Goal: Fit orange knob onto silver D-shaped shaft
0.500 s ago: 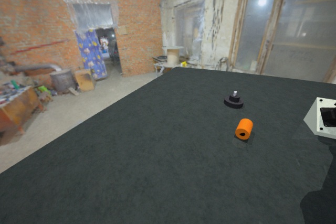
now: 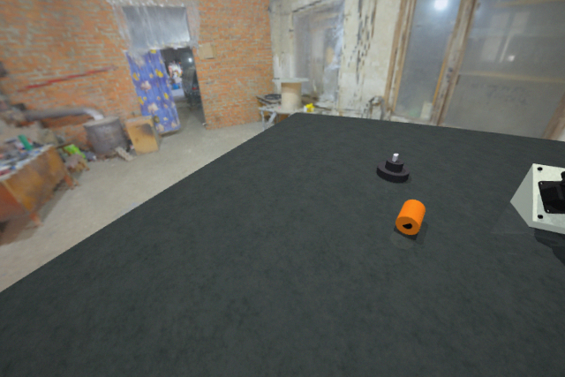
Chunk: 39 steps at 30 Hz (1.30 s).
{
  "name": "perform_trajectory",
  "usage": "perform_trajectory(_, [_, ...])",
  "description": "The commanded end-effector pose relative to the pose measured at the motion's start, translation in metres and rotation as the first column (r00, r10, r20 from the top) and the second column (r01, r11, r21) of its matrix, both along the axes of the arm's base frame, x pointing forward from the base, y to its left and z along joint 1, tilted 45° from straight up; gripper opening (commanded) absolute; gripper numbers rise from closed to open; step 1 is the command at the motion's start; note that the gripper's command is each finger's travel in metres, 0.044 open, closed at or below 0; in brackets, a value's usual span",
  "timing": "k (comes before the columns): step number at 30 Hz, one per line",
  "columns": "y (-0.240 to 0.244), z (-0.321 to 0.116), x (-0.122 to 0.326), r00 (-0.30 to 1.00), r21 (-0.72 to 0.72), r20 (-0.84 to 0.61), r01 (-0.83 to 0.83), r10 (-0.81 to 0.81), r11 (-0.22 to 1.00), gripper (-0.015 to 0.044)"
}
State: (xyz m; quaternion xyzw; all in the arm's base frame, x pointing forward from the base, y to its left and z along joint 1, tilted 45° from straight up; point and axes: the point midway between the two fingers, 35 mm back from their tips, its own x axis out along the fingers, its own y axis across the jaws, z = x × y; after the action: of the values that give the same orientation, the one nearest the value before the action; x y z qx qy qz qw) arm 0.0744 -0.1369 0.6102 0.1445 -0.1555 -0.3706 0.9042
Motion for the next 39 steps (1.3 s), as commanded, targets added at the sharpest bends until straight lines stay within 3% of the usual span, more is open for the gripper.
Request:
perform_trajectory(1, [-0.044, -0.014, -0.017, 0.969, 0.157, 0.212, -0.16, 0.125, 0.975, 0.044])
perform_trajectory(7, [-0.11, -0.06, 0.002, 0.862, 0.401, 0.467, -0.406, 0.197, 0.821, 0.044])
perform_trajectory(13, [-0.148, -0.12, 0.048, 0.804, 0.598, 0.575, -0.539, 0.15, 0.593, 0.044])
perform_trajectory(21, [-0.134, -0.223, 0.152, 0.818, 0.814, 0.572, -0.576, 0.064, 0.083, 0.044])
perform_trajectory(25, [-0.106, -0.283, 0.193, 0.879, 0.868, 0.476, -0.463, 0.033, -0.178, 0.044])
perform_trajectory(31, [-0.03, -0.371, 0.232, 0.97, 0.846, 0.224, -0.144, 0.098, -0.513, 0.044])
perform_trajectory(35, [0.037, -0.424, 0.234, 0.974, 0.748, 0.003, 0.149, 0.227, -0.647, 0.044])
perform_trajectory(39, [0.104, -0.463, 0.225, 0.883, 0.574, -0.234, 0.463, 0.406, -0.676, 0.044])
